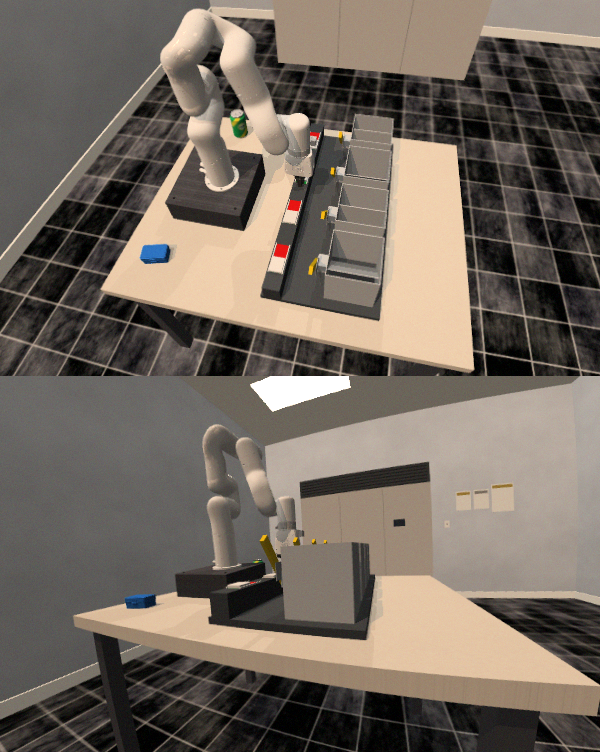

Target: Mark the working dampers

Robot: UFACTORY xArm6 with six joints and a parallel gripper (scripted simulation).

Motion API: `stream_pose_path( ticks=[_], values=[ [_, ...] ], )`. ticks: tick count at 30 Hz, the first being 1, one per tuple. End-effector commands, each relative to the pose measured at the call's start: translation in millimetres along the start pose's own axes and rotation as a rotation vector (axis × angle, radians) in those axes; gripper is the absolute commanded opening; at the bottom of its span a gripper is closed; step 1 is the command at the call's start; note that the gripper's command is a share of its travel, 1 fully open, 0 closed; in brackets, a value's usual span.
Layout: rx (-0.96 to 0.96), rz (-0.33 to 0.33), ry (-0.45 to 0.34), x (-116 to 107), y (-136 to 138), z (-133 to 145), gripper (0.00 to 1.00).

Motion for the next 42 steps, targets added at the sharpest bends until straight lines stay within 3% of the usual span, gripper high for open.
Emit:
stream_pose_path(
  ticks=[1,42],
  values=[
    [0.000,0.003,0.000,-1,2,-1,0.00],
    [0.000,0.003,0.000,-1,6,-23,0.00]
  ],
)
Point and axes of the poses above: the point where the finger pads meet when closed, its own x axis out along the fingers, its own y axis across the jaws, z = x × y, the point moved 1 cm from there along -x, back along the fingers, and after that the axes turned 11 degrees about -x, right-handed, at the moved point
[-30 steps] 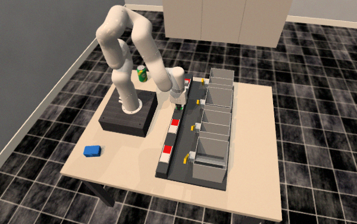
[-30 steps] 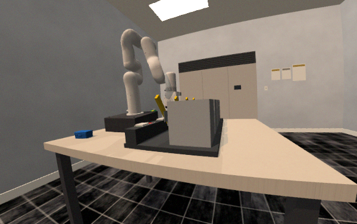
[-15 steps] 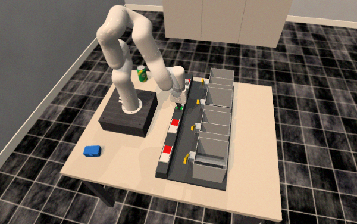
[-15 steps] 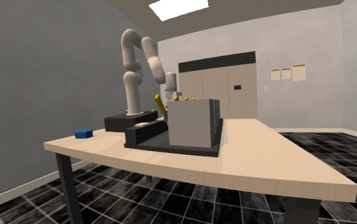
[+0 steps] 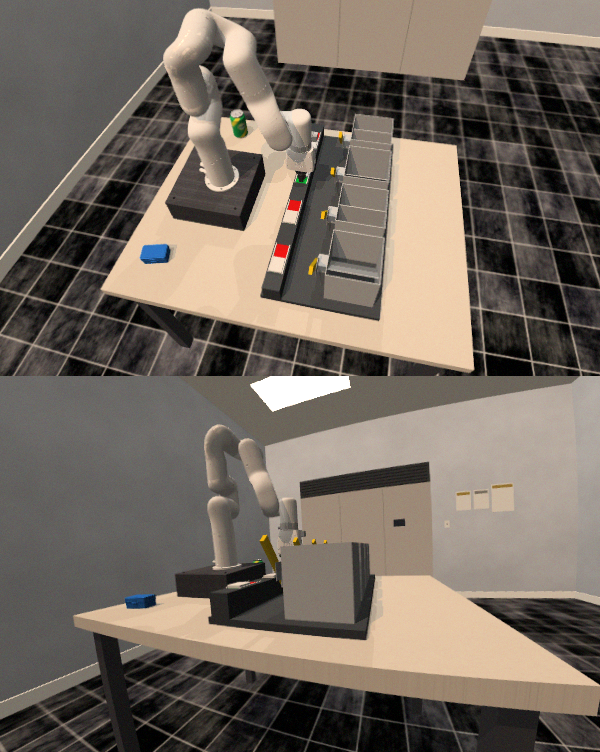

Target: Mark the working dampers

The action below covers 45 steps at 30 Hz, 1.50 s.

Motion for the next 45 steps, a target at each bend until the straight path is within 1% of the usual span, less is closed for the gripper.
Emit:
stream_pose_path(
  ticks=[1,45],
  values=[
    [0.000,0.003,0.000,-1,2,-2,0.00],
    [0.000,0.003,0.000,-1,4,-15,0.00]
  ],
)
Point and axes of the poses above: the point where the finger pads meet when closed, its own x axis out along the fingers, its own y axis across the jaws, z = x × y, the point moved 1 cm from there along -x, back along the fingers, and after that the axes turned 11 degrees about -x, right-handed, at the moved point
